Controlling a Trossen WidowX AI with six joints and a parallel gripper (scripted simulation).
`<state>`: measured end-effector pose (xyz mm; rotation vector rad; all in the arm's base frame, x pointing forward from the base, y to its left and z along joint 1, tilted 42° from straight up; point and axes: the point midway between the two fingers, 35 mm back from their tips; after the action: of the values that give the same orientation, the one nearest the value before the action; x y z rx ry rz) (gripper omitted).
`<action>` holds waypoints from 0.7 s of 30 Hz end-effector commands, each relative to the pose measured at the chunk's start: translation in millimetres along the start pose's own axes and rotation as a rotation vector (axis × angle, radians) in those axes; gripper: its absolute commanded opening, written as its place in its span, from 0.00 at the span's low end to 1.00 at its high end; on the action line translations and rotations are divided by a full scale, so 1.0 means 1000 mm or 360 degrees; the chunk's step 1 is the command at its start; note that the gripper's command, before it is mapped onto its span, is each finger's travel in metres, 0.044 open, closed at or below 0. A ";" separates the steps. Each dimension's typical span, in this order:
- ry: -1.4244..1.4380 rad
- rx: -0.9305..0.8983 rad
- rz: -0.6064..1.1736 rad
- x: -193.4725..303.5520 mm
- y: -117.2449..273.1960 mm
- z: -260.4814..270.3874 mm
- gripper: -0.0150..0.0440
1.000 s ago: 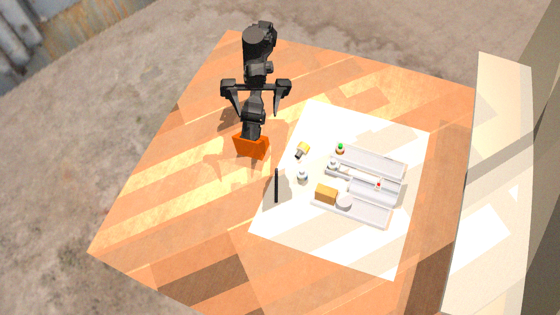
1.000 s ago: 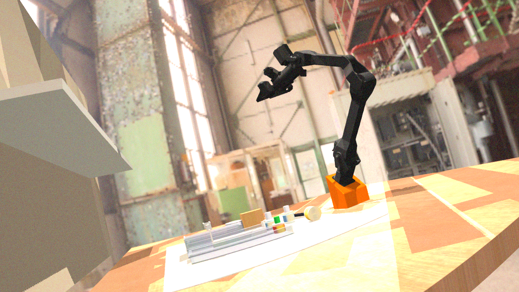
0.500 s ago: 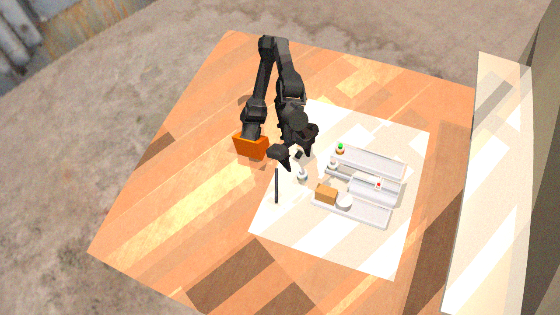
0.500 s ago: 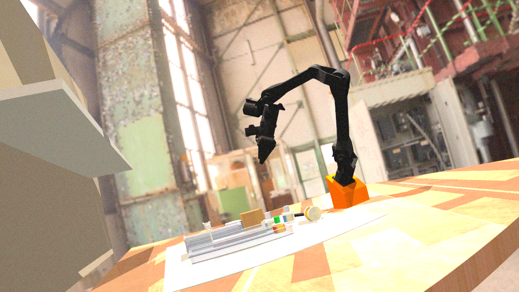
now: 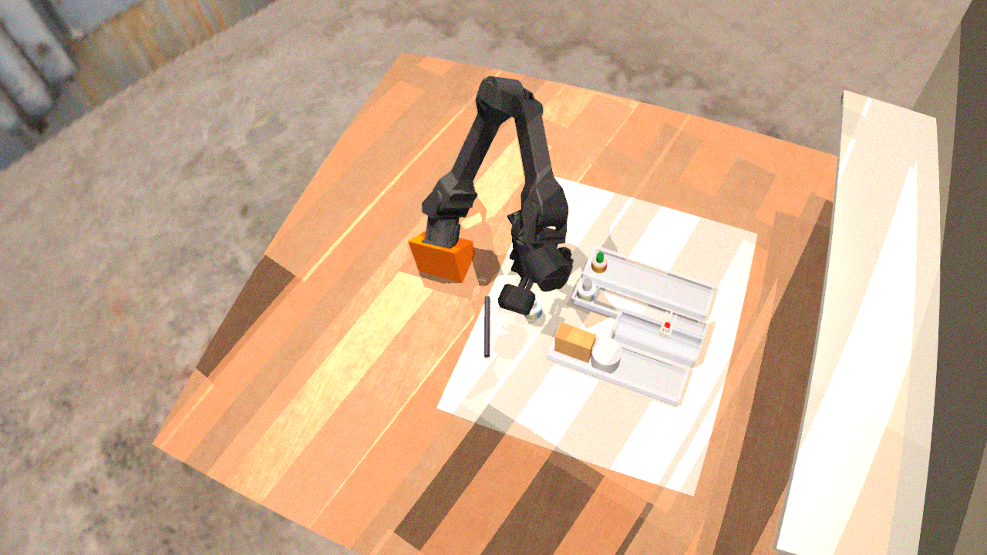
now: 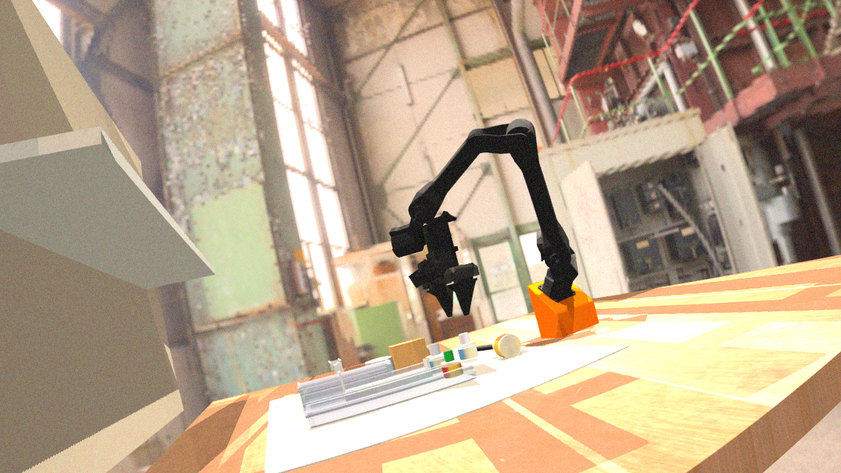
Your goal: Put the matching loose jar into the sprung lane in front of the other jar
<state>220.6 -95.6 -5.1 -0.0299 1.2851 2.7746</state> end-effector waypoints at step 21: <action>0.0002 -0.0022 0.0011 0.001 -0.054 0.000 1.00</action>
<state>226.1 -64.9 -42.1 -0.0444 1.2794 2.7865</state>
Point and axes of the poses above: the point midway between the two fingers, 35 mm back from their tips, its own y axis back along the fingers, its own z axis across the jaws, x = y × z, and after that the axes turned 5 degrees about y, right-handed
